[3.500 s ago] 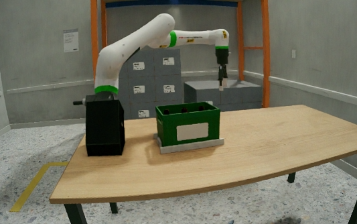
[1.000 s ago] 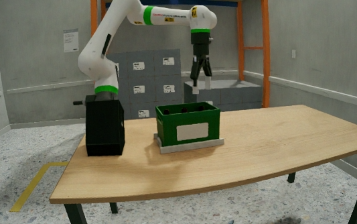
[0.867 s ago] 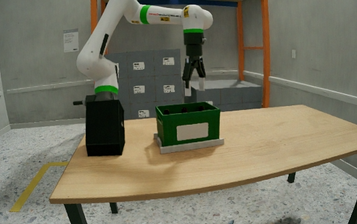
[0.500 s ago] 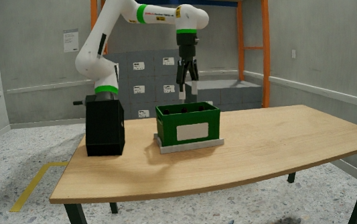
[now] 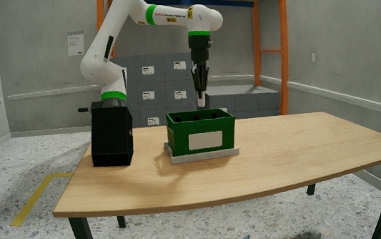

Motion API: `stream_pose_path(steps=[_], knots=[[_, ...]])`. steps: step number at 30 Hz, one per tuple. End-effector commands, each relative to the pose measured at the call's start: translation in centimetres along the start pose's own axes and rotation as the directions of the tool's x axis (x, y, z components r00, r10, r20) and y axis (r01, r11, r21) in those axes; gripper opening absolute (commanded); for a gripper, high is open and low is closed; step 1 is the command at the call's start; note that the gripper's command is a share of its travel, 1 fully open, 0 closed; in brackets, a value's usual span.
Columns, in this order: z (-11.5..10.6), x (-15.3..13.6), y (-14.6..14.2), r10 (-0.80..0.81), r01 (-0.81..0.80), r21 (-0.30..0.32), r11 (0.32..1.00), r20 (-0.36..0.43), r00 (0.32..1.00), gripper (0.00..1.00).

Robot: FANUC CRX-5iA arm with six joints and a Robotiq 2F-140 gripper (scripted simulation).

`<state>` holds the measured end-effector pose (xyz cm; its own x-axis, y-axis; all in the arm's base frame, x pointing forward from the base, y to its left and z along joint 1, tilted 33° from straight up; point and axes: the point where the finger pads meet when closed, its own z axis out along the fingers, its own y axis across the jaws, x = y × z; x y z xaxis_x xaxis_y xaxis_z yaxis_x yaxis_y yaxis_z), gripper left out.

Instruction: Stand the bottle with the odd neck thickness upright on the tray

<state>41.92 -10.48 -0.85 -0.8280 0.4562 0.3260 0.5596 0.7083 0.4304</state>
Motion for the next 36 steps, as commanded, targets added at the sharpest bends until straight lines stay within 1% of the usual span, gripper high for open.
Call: stream_pose_path(steps=[1, 24, 25, 36], knots=[[-0.08, -0.05, -0.01, 0.0, 0.0, 0.0, 1.0, 0.002, 1.0, 0.1], [-0.09, -0.01, -0.42, 0.0, 0.0, 0.0, 1.0, 0.001, 1.0, 0.1], [-0.09, -0.01, -0.42, 0.0, 0.0, 0.0, 1.0, 0.001, 1.0, 0.44], [-0.09, -0.01, -0.42, 0.0, 0.0, 0.0, 1.0, 0.001, 1.0, 0.44]])
